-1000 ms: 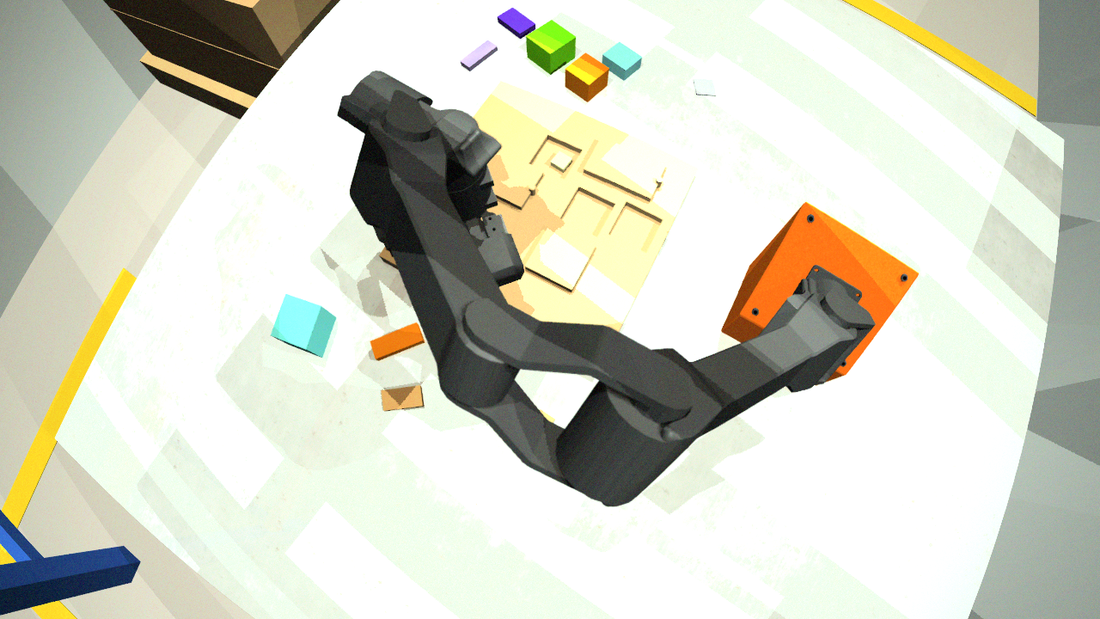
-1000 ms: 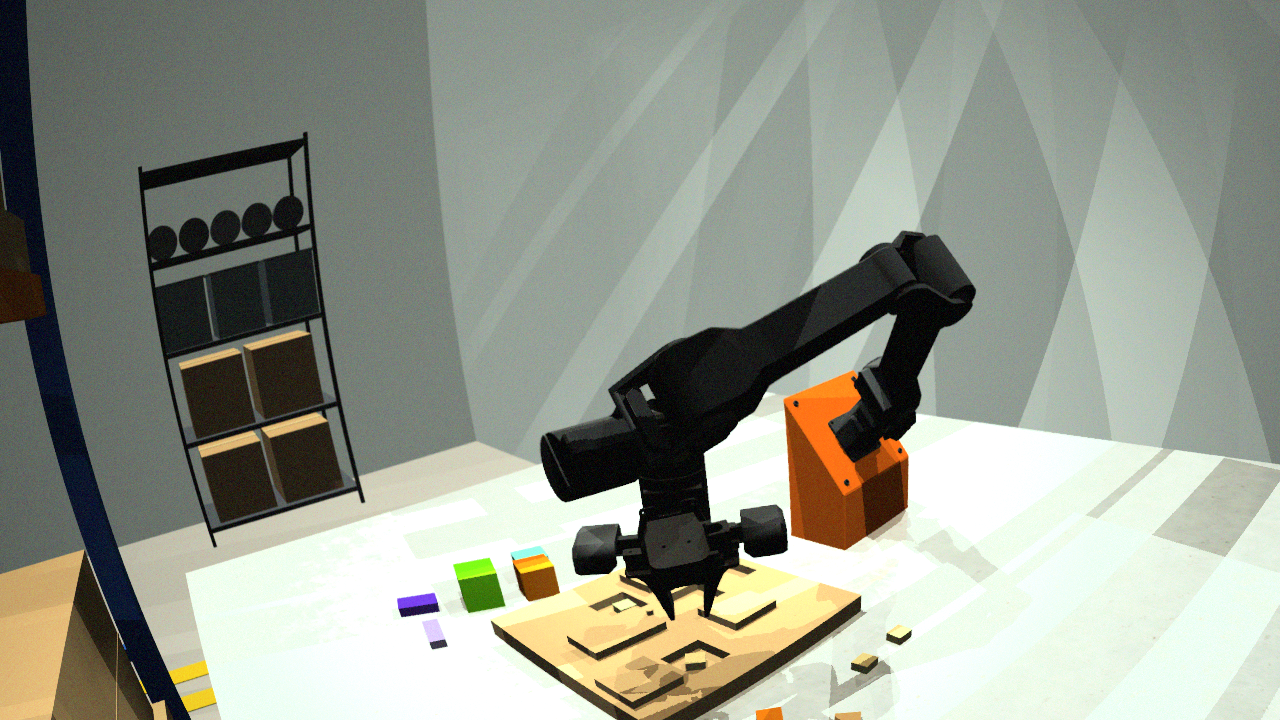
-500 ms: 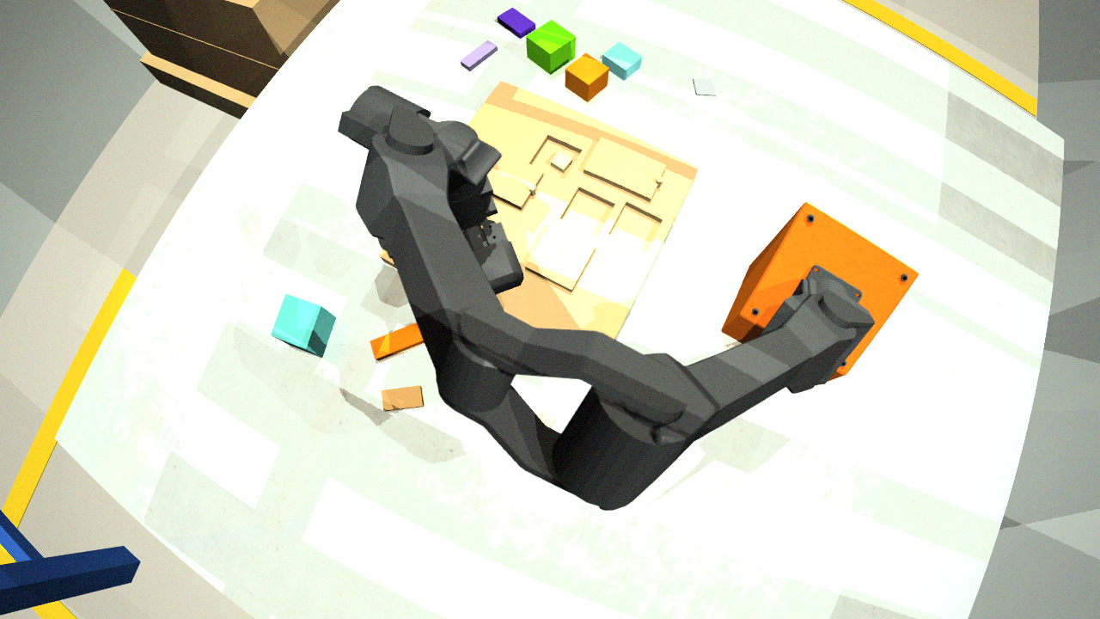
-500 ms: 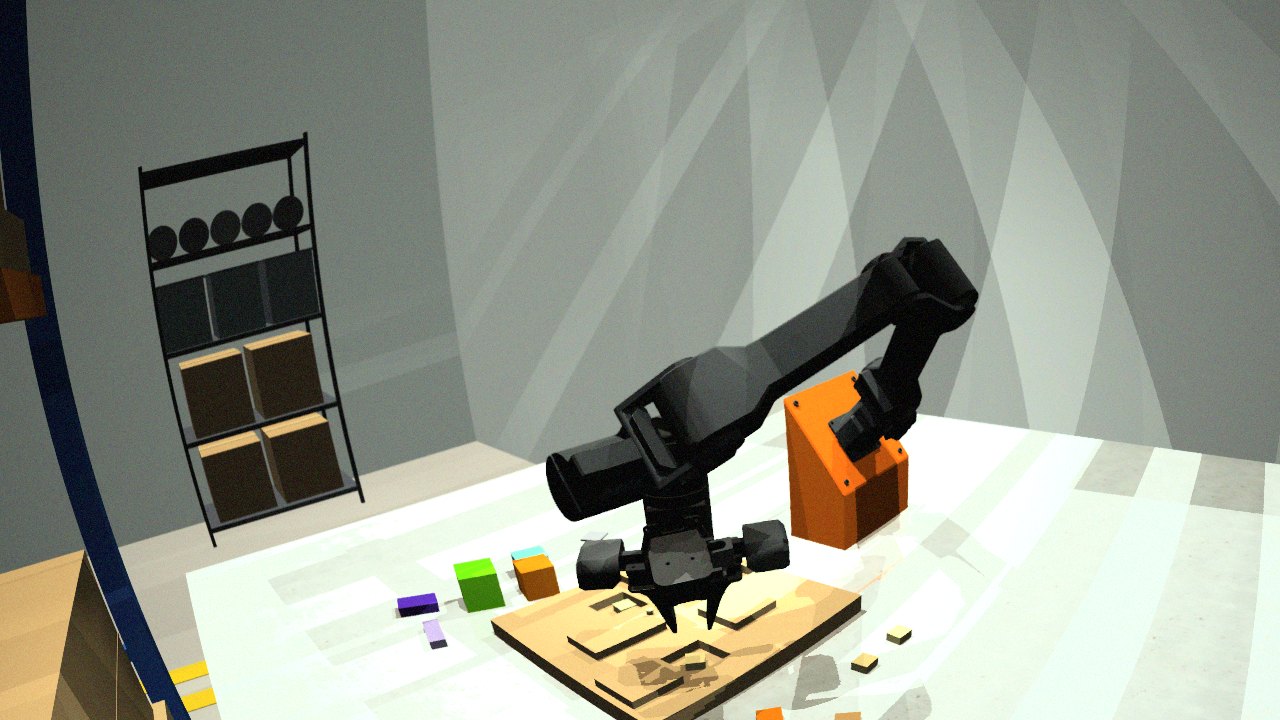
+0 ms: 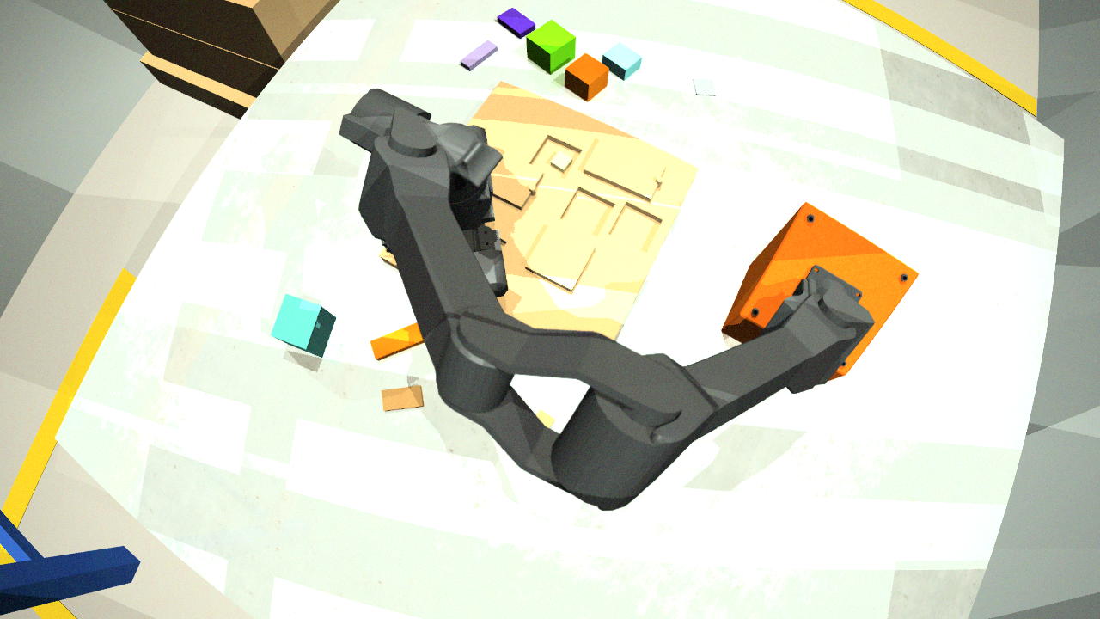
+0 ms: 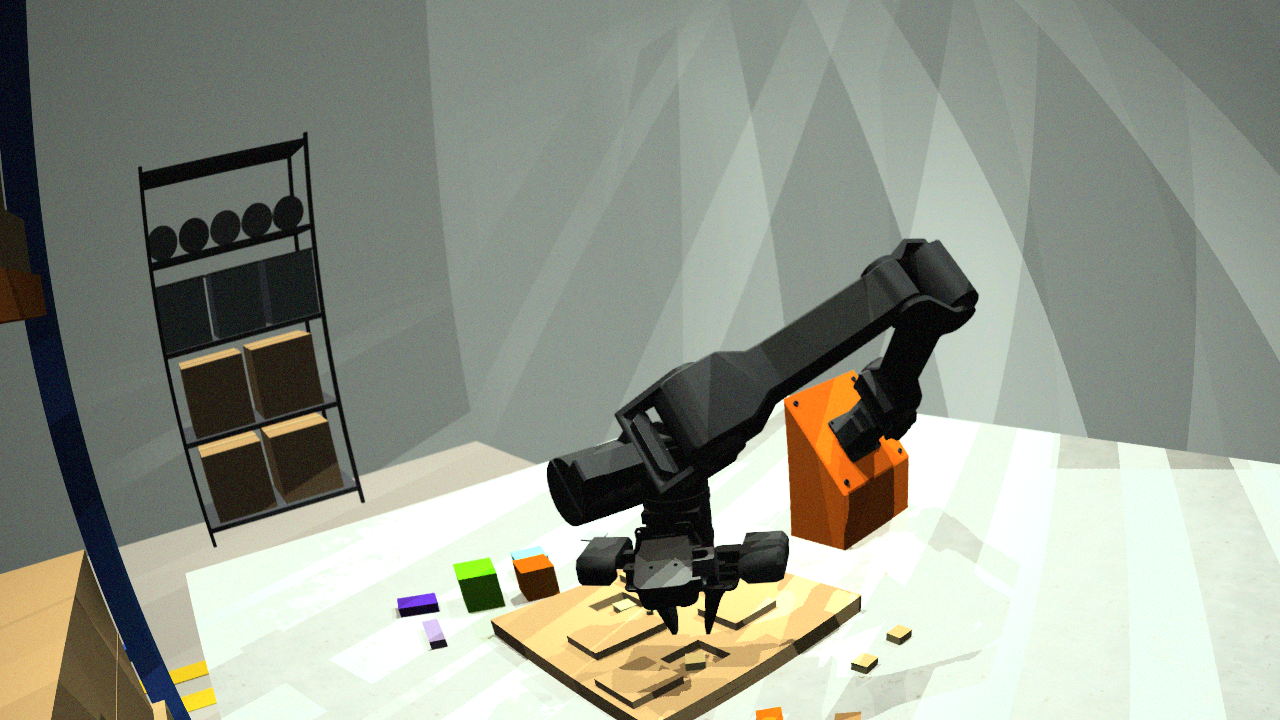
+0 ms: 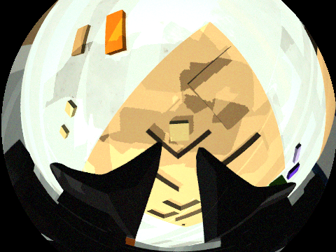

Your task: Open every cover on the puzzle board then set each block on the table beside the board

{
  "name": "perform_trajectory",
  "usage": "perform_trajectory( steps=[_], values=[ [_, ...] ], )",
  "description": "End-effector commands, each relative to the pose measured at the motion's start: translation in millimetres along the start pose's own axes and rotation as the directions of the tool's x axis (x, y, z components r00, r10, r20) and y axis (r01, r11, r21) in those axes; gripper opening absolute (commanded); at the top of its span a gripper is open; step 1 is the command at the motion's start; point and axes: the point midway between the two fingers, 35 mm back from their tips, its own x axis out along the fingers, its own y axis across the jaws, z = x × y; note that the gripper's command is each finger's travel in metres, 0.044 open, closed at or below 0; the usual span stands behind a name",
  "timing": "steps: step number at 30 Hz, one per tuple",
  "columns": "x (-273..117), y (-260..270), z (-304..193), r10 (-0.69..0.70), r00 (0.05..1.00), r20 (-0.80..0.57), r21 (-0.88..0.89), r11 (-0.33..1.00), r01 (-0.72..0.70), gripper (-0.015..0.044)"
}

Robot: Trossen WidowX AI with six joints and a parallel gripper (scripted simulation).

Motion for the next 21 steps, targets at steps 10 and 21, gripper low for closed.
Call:
perform_trajectory(
  steps=[10, 21],
  values=[
    [1.1, 0.1, 0.1, 0.001, 1.000, 0.002, 0.188, 0.982, -0.001, 0.0144],
    [1.8, 0.2, 0.1, 0.001, 1.000, 0.002, 0.343, 0.939, -0.001, 0.0144]
  ],
)
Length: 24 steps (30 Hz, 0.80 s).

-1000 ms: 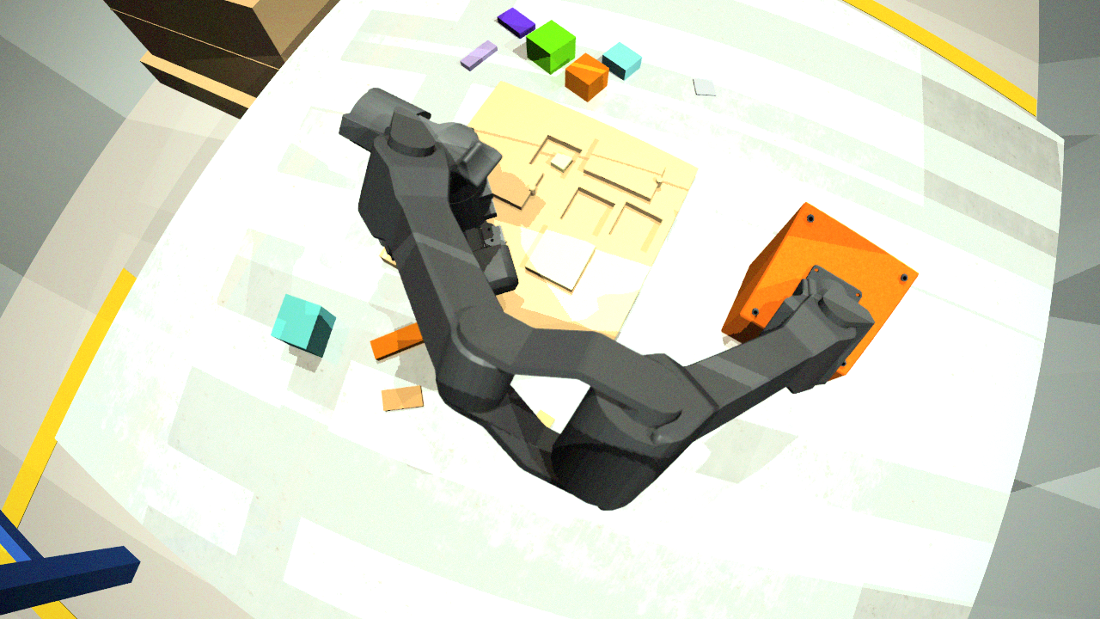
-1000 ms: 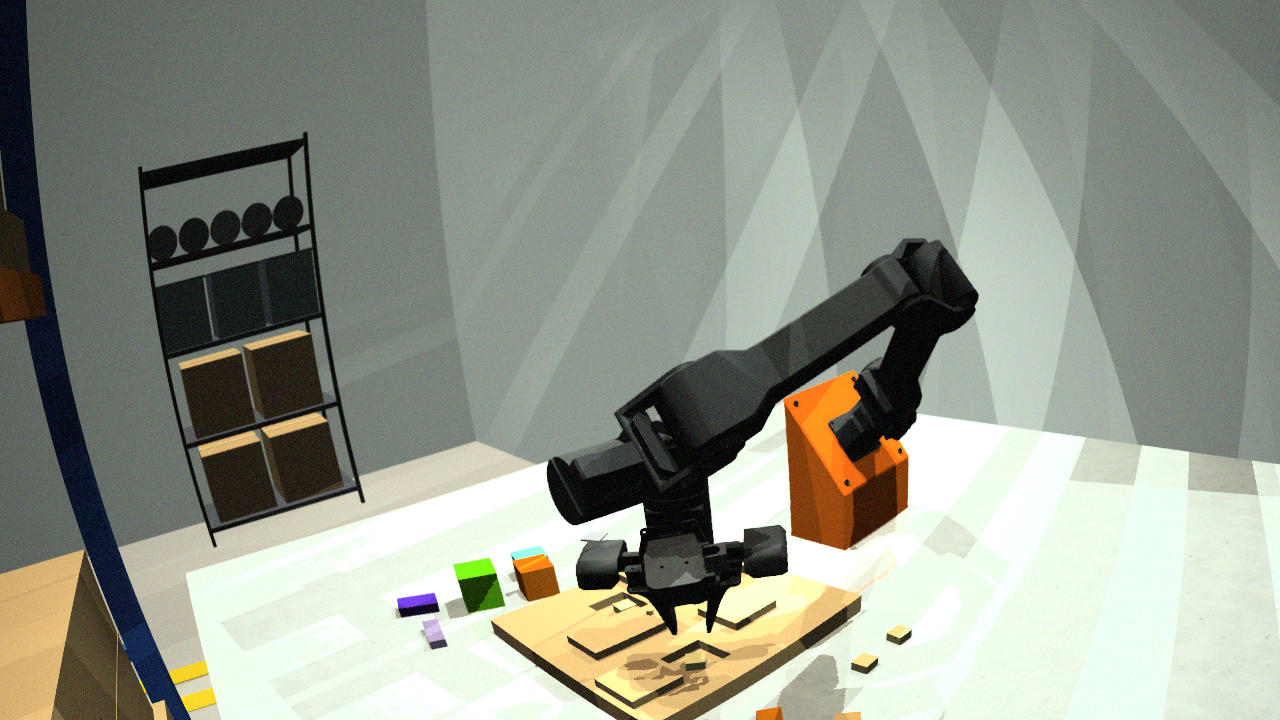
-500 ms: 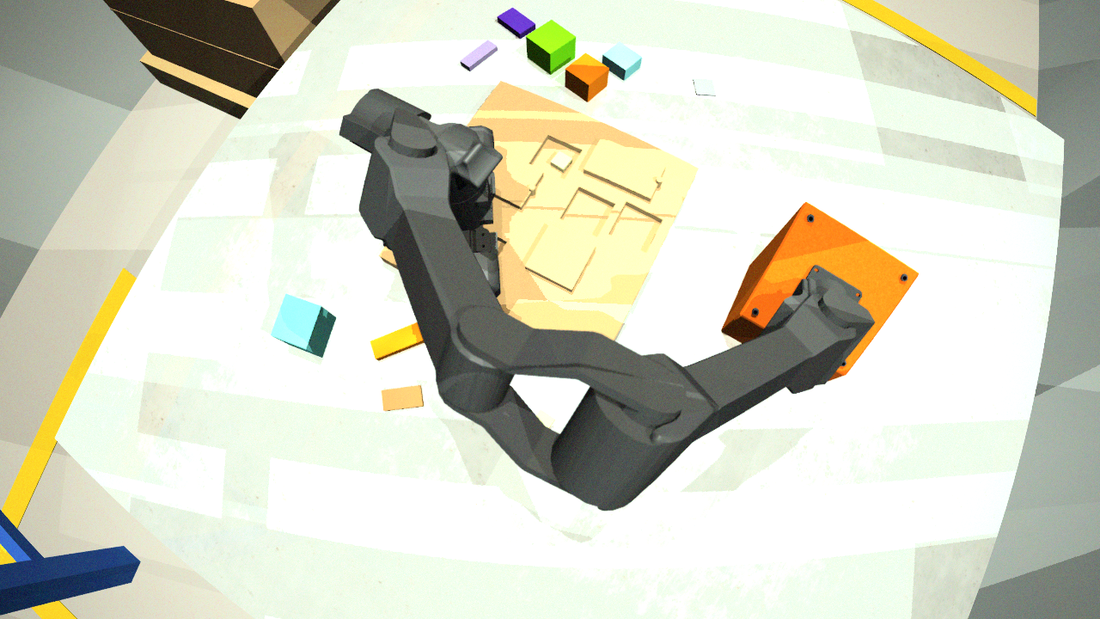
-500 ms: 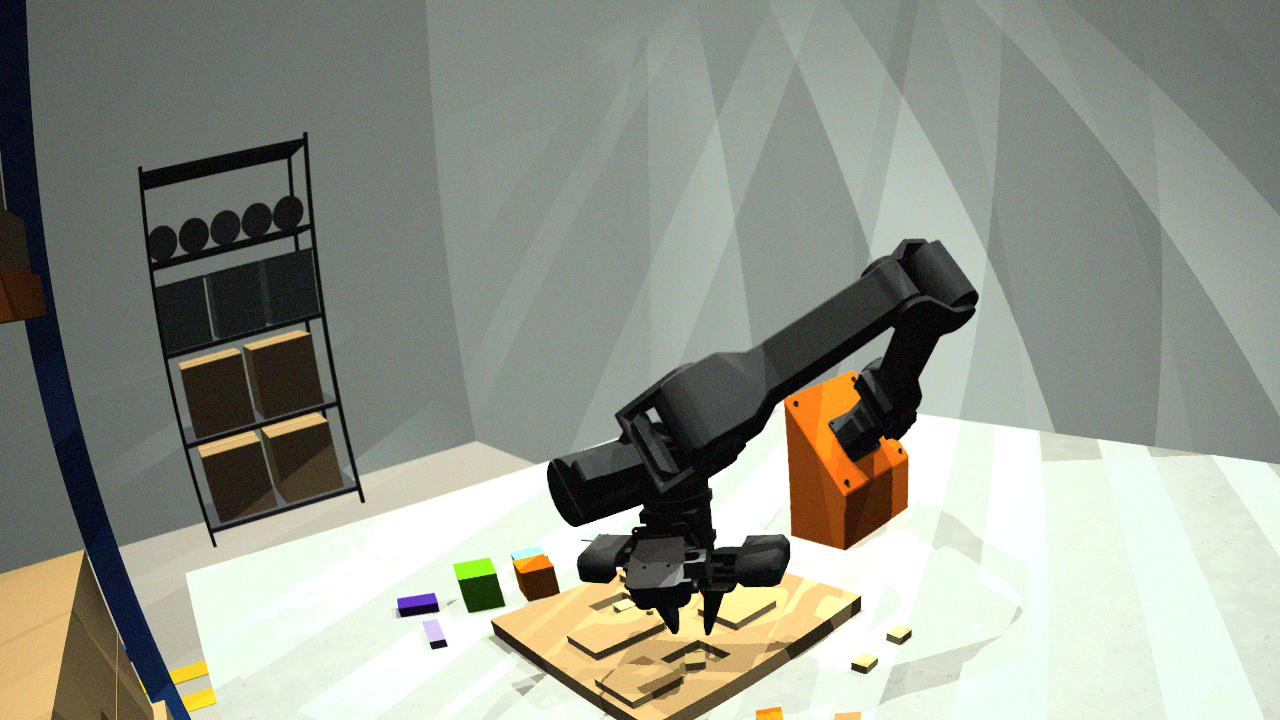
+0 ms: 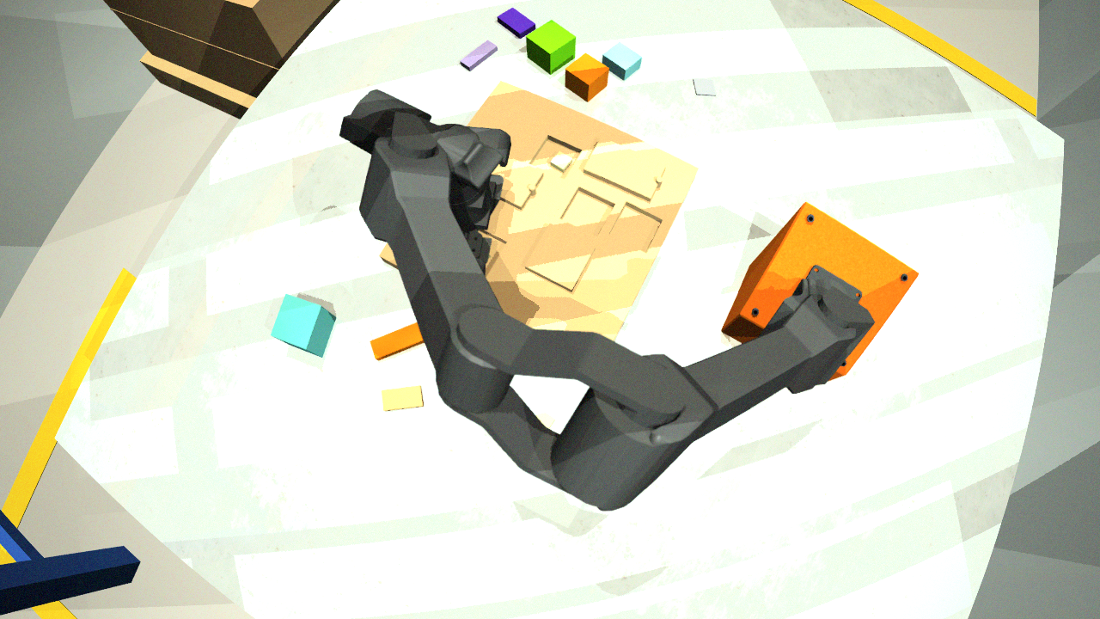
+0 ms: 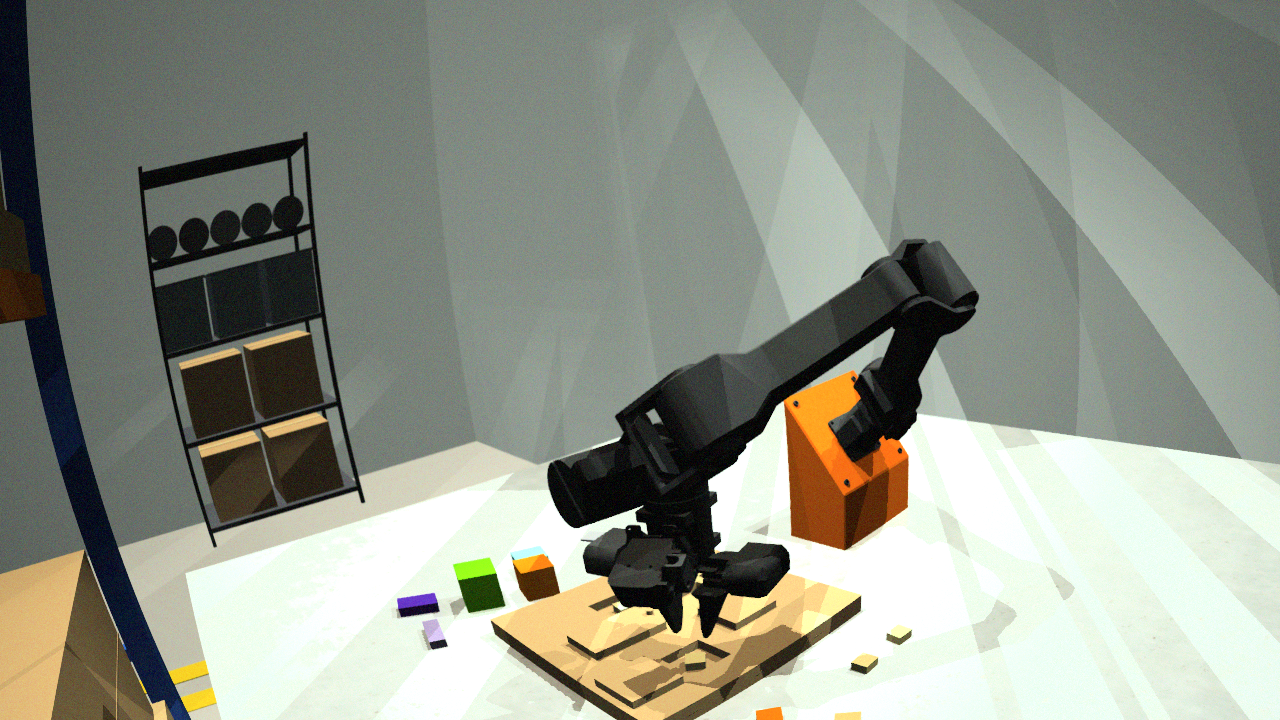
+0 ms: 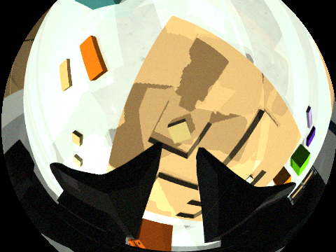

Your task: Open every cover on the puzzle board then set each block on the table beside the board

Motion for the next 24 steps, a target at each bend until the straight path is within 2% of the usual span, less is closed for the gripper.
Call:
perform_trajectory(
  steps=[1, 24],
  values=[
    [0.4, 0.0, 0.2, 0.001, 1.000, 0.001, 0.057, 0.998, -0.001, 0.0144],
    [2.0, 0.2, 0.1, 0.001, 1.000, 0.001, 0.384, 0.923, -0.002, 0.0144]
  ],
)
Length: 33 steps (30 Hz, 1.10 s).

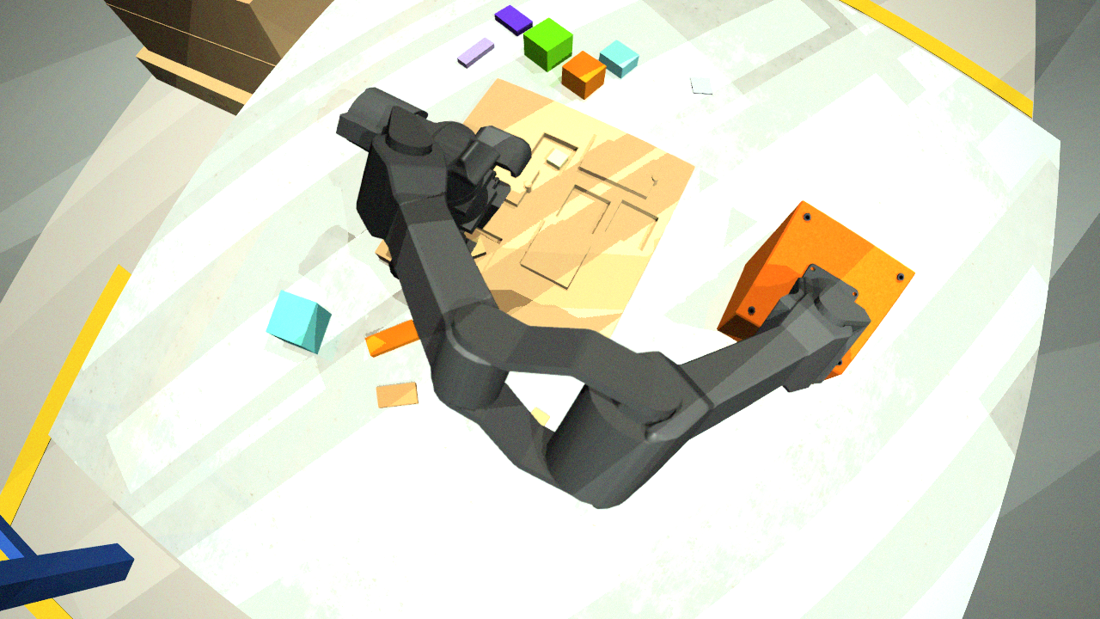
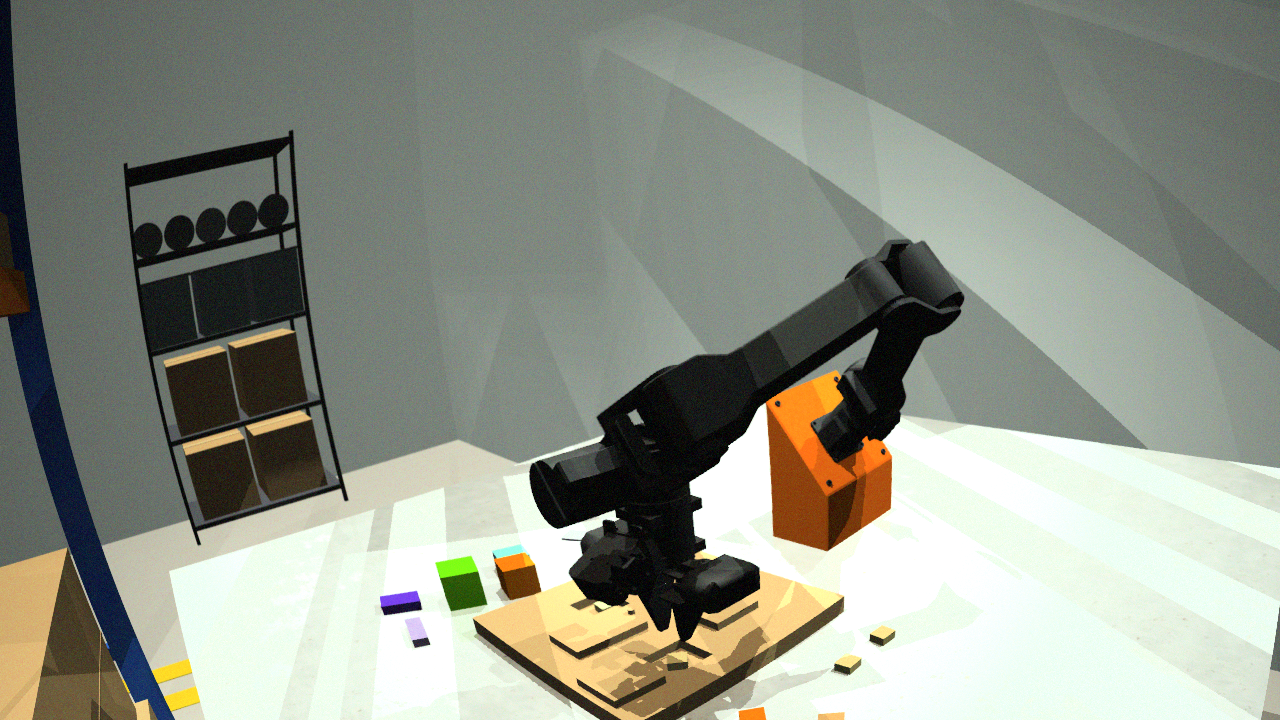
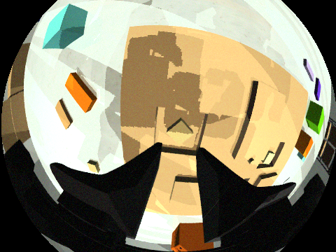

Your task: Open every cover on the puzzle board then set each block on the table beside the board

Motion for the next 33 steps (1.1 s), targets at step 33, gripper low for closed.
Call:
perform_trajectory(
  steps=[33],
  values=[
    [2.6, 0.3, 0.1, 0.002, 1.000, 0.001, 0.502, 0.865, -0.002, 0.0144]
  ],
)
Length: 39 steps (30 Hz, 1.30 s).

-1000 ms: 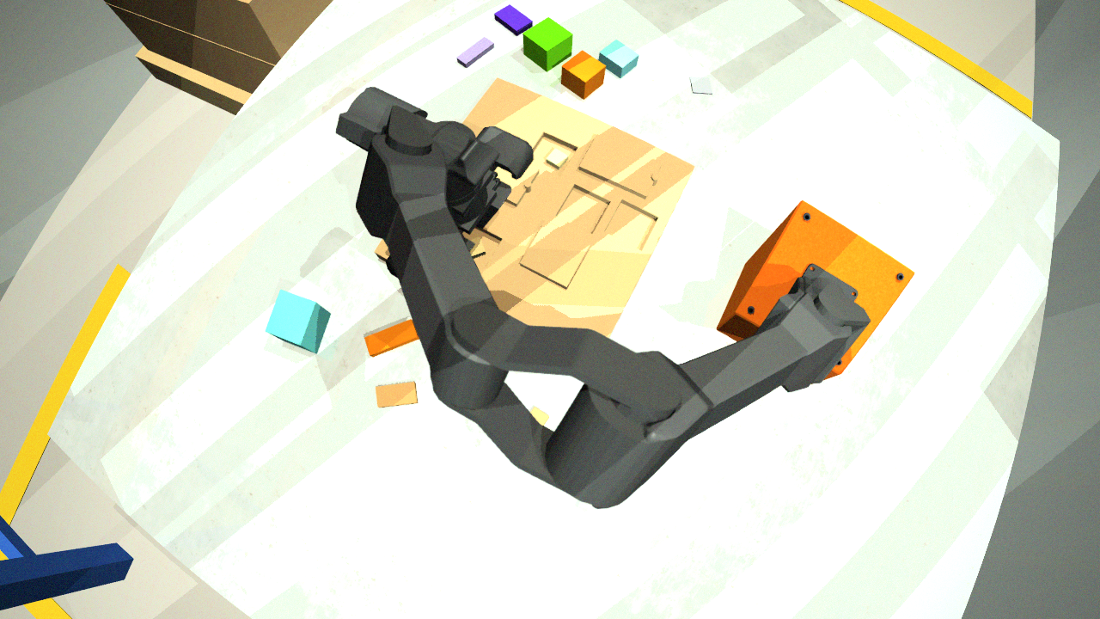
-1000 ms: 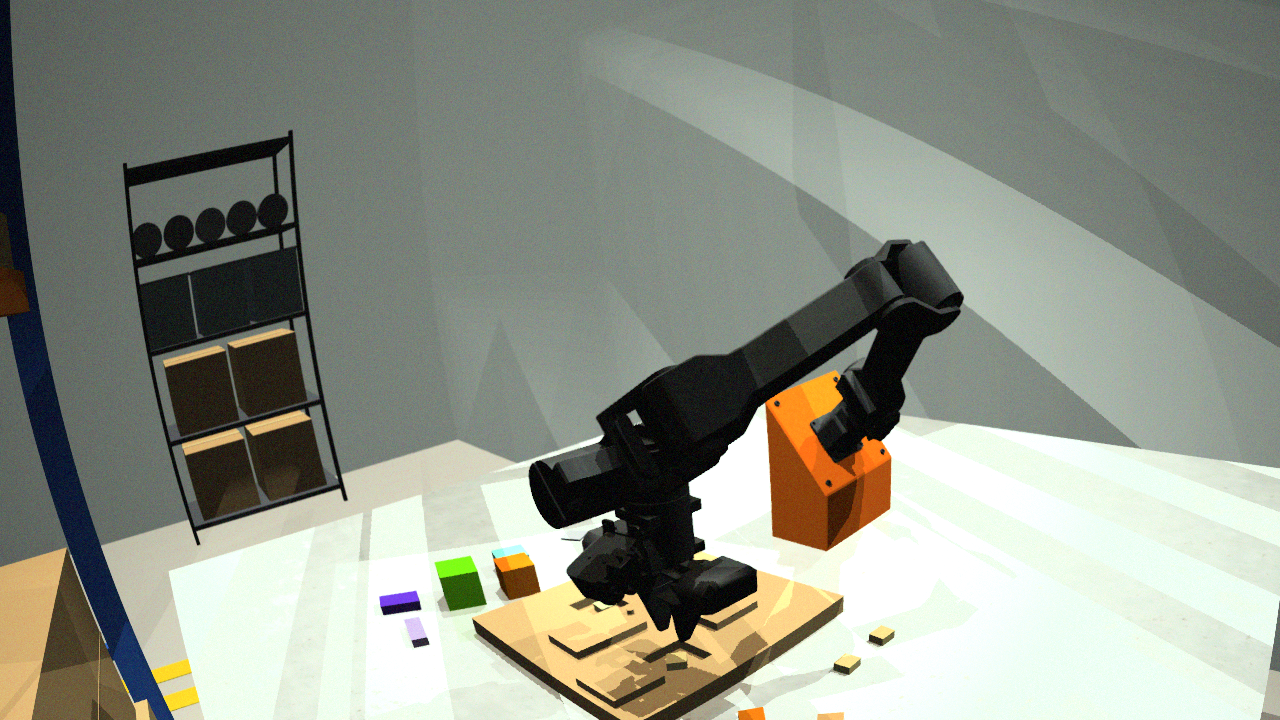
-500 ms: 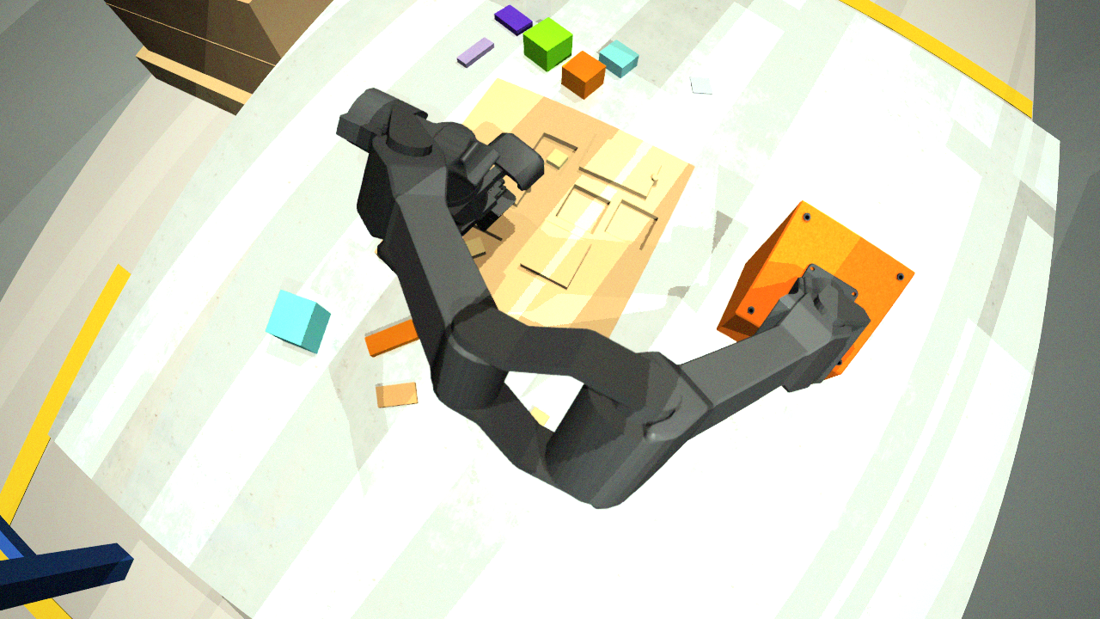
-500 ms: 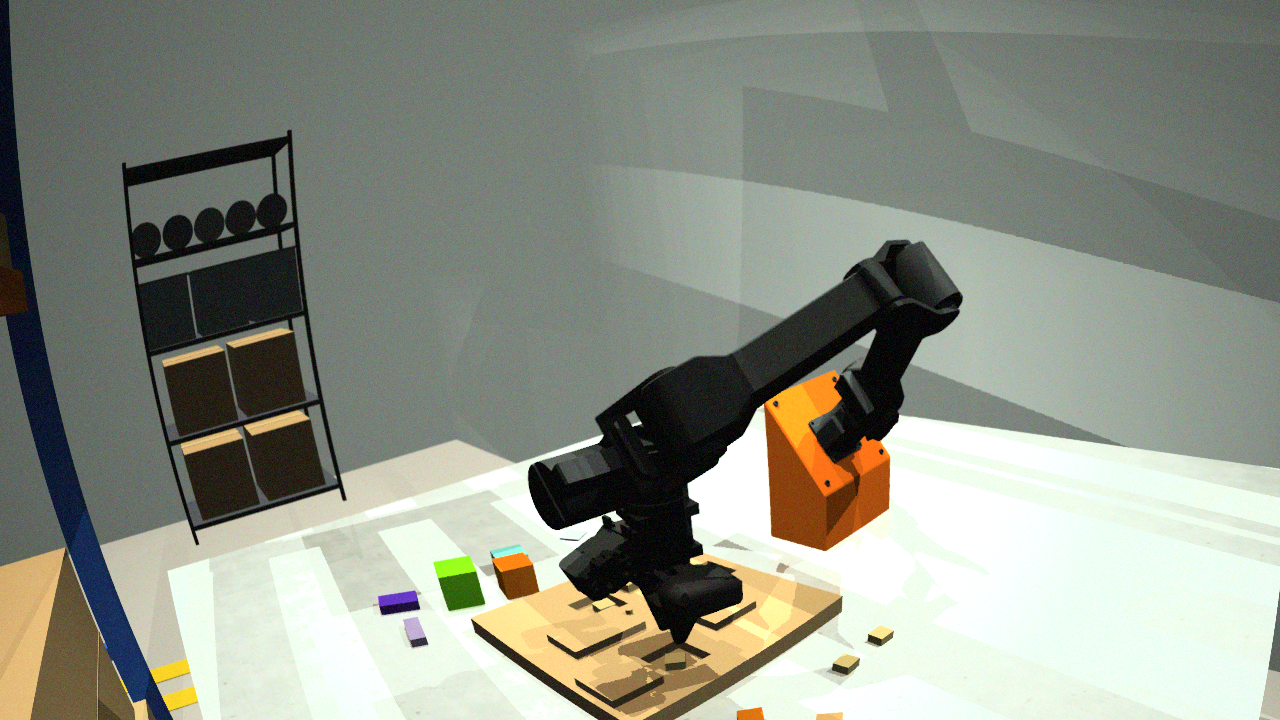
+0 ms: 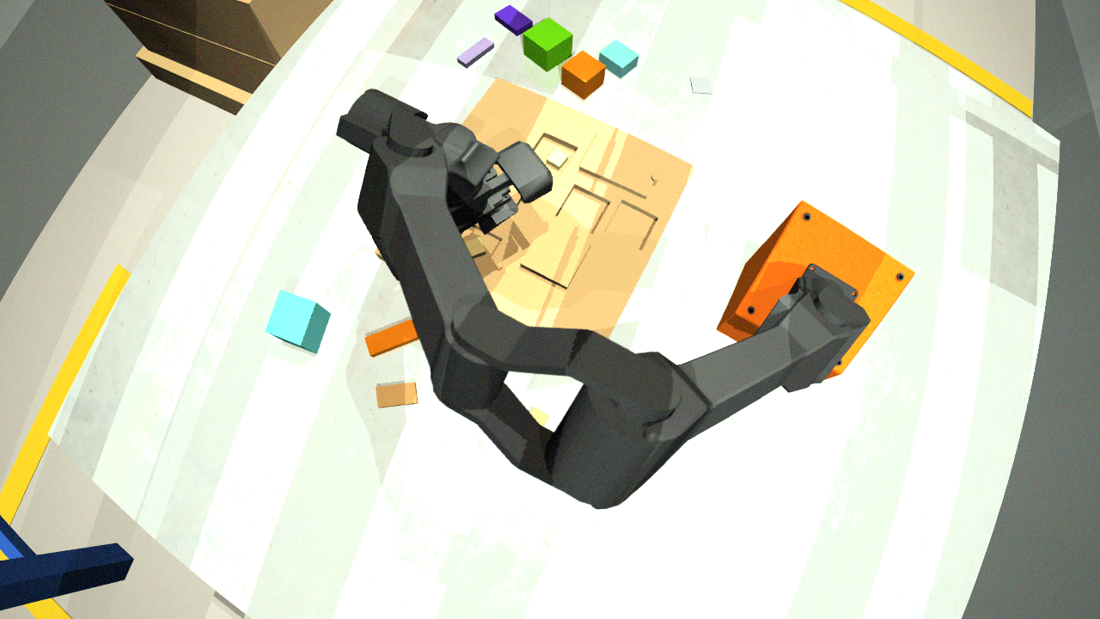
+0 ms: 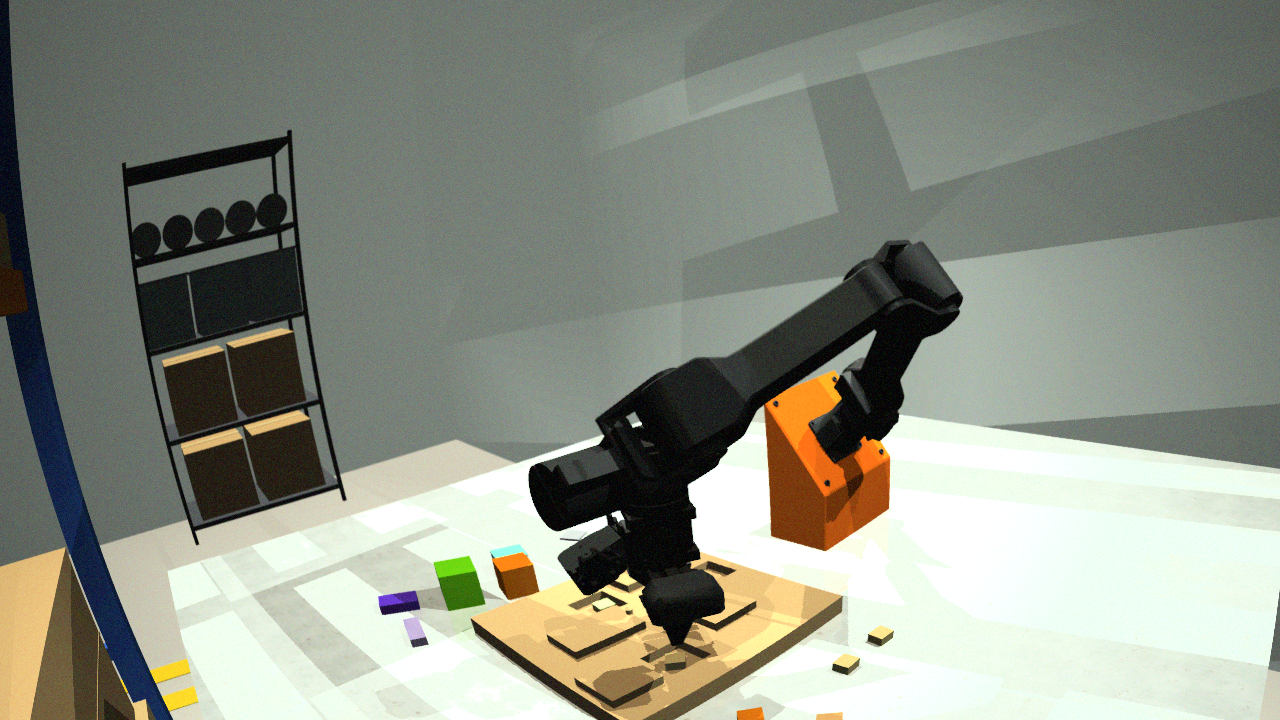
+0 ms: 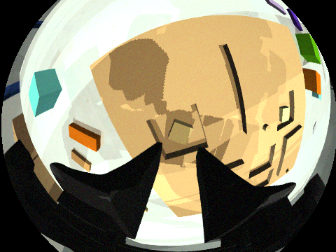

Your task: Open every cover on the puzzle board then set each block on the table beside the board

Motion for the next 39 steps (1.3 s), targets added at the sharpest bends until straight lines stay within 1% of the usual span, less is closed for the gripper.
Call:
perform_trajectory(
  steps=[1, 13, 24, 39],
  values=[
    [0, 0, 0, 0.002, 1.000, 0.000, 0.057, 0.998, -0.002, 0.0144],
    [1, 0, 0, 0.003, 1.000, 0.000, 0.221, 0.975, -0.002, 0.0144],
    [2, 0, 0, 0.003, 1.000, 0.000, 0.224, 0.975, -0.002, 0.0144],
    [16, 0, 1, 0.003, 1.000, -0.001, 0.224, 0.975, -0.003, 0.0144]
  ],
)
